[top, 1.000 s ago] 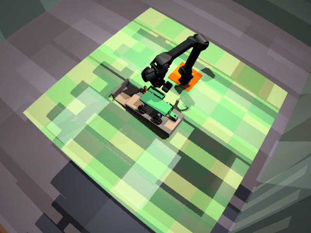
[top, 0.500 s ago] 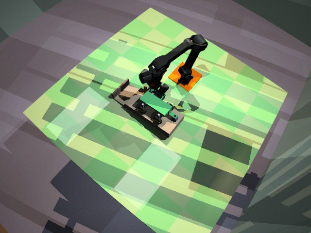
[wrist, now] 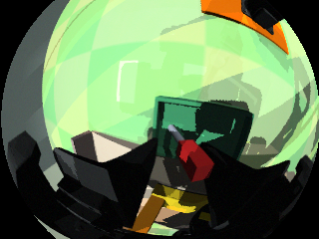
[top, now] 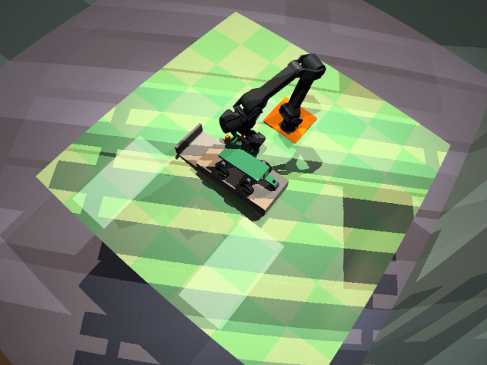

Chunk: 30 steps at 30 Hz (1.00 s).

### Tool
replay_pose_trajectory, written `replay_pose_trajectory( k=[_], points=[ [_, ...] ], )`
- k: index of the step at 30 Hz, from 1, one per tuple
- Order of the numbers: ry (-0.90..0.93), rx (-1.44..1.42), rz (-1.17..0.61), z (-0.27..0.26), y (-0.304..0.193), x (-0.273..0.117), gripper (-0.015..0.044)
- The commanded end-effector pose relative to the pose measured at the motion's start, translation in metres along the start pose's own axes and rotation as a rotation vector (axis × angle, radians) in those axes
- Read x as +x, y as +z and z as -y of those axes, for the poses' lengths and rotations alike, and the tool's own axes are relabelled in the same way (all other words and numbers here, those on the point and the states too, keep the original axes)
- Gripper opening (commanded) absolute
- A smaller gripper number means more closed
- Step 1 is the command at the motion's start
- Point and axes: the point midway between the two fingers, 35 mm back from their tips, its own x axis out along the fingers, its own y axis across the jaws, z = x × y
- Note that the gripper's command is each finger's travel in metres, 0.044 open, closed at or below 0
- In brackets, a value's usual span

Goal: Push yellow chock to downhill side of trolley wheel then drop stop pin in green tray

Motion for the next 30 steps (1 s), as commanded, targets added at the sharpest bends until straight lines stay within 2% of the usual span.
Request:
replay_pose_trajectory(
  k=[1, 30],
  points=[
    [0.006, 0.004, -0.001, 0.002, 0.000, 0.000, 0.0190],
    [0.004, 0.004, -0.001, 0.024, 0.000, 0.008, 0.0190]
  ],
)
